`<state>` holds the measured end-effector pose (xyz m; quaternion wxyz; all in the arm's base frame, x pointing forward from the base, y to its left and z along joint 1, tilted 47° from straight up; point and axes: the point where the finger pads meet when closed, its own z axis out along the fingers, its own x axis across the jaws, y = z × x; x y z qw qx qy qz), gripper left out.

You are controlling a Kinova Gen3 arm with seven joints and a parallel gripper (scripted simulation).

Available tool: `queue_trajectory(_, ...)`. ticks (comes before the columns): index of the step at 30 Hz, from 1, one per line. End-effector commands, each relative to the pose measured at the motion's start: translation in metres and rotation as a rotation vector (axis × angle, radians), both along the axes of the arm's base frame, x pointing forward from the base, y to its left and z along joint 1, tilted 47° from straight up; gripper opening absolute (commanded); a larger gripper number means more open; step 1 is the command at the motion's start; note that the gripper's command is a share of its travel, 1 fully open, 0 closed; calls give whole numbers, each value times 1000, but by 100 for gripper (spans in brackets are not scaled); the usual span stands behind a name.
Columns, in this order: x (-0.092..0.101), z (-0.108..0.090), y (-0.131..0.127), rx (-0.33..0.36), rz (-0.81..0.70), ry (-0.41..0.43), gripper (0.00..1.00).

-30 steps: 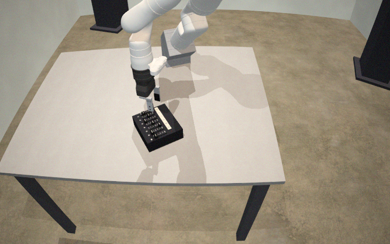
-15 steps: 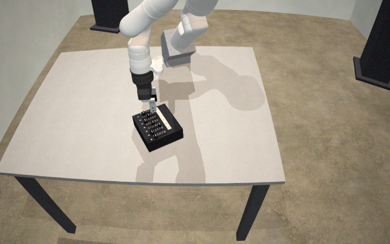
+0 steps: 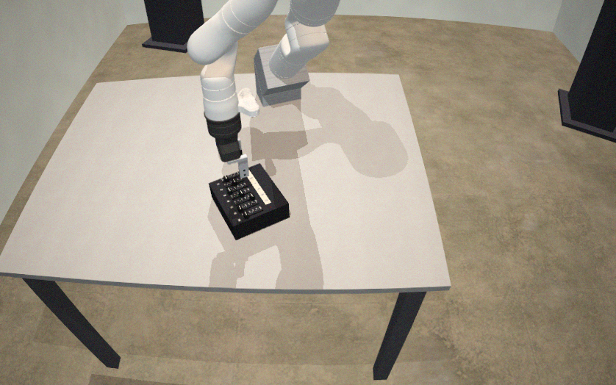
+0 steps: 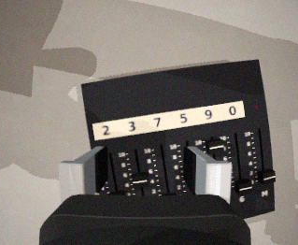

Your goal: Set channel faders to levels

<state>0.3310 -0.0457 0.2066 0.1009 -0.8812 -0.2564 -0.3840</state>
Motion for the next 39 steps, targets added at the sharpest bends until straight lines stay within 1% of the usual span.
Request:
queue_trajectory(1,0,-1,0,1,4,-1,100)
queue_trajectory(7,0,-5,0,-47,56,-28,100)
queue_trajectory(13,1,-8,-1,-77,89,-44,100)
queue_trajectory(29,1,-9,-1,-95,108,-54,100)
queue_trajectory(30,1,-9,-1,-95,108,-54,0)
queue_trajectory(39,1,-9,-1,-95,108,-54,0)
